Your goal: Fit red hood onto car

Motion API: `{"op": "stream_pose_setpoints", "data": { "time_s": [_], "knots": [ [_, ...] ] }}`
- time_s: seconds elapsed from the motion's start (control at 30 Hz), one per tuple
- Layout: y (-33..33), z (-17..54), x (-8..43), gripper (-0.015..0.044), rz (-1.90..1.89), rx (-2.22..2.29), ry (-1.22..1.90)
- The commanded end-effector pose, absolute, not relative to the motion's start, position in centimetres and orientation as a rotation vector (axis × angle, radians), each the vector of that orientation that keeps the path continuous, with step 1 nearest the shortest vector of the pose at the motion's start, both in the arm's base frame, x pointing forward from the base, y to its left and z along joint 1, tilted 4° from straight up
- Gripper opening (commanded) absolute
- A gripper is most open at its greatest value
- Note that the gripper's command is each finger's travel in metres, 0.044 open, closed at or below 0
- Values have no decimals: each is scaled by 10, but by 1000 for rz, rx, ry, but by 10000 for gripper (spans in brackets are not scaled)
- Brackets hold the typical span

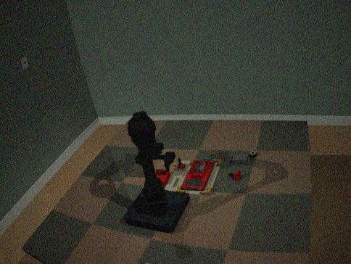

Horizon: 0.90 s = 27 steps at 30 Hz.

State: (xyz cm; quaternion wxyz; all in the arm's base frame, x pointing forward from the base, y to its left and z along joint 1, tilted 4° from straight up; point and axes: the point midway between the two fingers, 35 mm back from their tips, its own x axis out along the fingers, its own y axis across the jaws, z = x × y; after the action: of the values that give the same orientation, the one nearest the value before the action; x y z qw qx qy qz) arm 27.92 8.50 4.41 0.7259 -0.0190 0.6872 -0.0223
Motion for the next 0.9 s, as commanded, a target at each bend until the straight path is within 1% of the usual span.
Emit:
{"op": "stream_pose_setpoints", "data": {
  "time_s": [0.0,0.87],
  "knots": [
    [85,41,278,440,-44,-42,1521],
    [83,26,278,440,-44,-42,1521]
  ]
}}
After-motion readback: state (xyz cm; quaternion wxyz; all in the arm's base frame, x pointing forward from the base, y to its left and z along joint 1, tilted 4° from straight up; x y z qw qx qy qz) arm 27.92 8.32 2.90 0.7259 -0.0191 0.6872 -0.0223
